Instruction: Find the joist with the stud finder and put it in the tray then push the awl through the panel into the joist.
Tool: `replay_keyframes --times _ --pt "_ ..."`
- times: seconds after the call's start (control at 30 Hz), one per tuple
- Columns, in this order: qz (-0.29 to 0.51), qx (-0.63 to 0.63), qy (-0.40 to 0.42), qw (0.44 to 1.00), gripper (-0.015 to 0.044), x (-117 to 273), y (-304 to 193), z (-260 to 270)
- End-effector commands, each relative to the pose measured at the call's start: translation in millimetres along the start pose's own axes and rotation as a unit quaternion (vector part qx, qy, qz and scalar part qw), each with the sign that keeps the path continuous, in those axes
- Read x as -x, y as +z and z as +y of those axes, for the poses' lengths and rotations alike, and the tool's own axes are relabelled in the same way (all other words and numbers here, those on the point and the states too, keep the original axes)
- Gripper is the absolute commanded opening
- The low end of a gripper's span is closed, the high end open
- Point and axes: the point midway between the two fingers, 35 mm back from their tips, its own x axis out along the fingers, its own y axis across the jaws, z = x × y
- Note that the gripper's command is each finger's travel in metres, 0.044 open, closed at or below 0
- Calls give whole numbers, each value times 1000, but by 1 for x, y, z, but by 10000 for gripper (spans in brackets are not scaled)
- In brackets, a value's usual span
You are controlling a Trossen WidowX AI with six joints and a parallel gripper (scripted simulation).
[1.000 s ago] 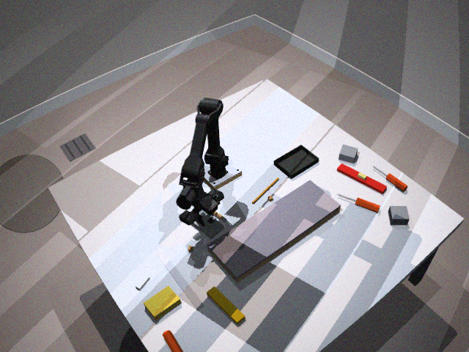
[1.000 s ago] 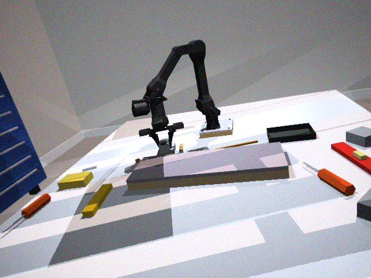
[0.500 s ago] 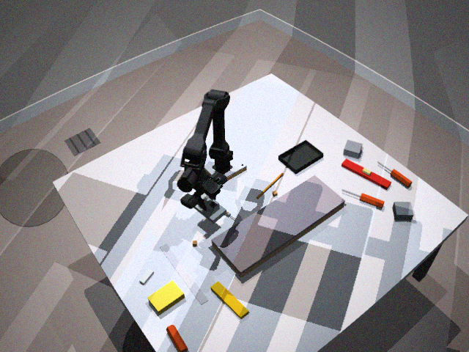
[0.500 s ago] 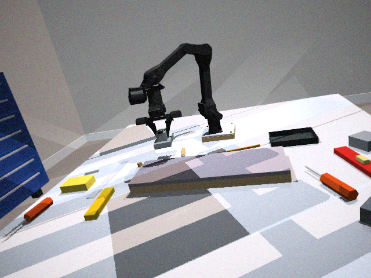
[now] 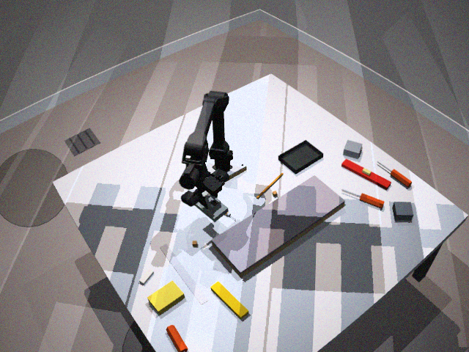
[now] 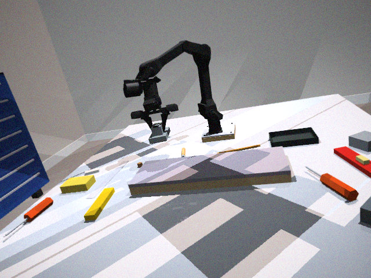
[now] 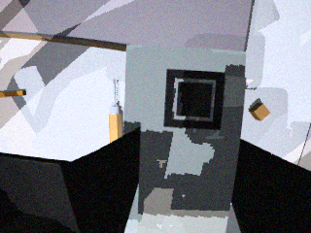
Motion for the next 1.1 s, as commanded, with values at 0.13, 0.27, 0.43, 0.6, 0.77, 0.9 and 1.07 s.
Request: replay_keyframes --times 0.13,0.27,0.43,0.6,0.77,0.9,1.07 --pt "1 -15 -8 1000 0 -1 38 -13" --pt "0 -24 -11 1000 0 -4 58 -17" --pt "-2 -35 -14 999 0 -9 85 -21" --pt "-4 -46 -17 999 0 -16 113 -21" --pt "-8 -58 -20 998 0 -23 140 -19" --pt "-10 -63 -21 998 0 -27 154 -17" --pt "-10 -63 -21 998 0 -31 154 -18"
